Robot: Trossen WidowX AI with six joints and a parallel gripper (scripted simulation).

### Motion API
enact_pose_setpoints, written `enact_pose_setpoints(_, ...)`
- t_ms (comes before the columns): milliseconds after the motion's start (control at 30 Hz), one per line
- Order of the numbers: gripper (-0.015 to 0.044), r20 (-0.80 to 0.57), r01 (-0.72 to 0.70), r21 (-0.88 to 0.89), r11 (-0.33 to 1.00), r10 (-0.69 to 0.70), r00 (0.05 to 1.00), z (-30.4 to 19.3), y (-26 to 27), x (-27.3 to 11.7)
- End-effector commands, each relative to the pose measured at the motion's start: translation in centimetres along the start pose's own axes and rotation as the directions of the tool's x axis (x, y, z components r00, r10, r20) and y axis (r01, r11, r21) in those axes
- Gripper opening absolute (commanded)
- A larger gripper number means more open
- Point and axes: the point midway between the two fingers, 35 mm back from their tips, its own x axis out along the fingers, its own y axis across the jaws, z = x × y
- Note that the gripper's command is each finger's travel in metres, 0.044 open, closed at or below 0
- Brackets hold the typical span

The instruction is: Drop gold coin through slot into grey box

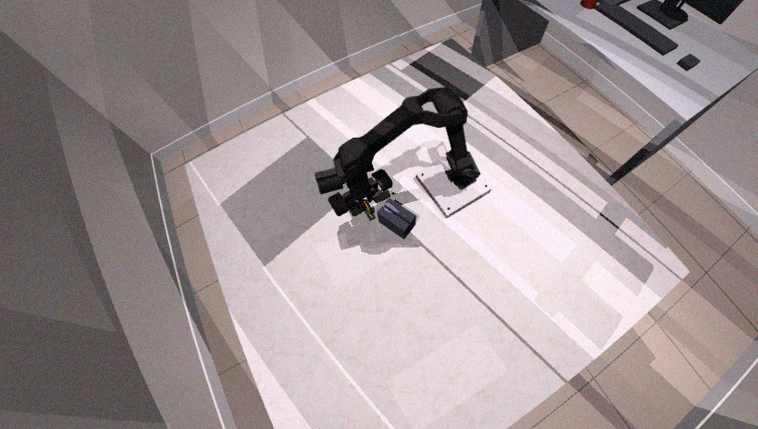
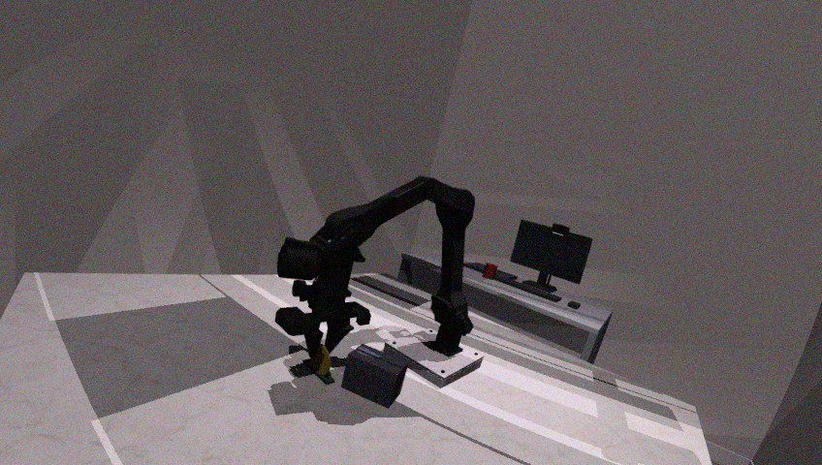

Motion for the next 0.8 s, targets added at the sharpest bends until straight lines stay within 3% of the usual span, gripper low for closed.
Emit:
enact_pose_setpoints(0,0.0161,-0.004,0.004,0.005,1.0,-0.004,1.0,-0.1,-0.1,0.8)
enact_pose_setpoints(500,0.0161,-0.004,0.004,0.005,1.0,-0.004,1.0,-0.2,-0.3,3.0)
enact_pose_setpoints(700,0.0003,-0.004,0.004,0.005,1.0,-0.004,1.0,-0.2,-0.3,3.0)
enact_pose_setpoints(767,0.0,-0.004,0.004,0.005,1.0,-0.004,1.0,-0.2,-0.3,3.0)
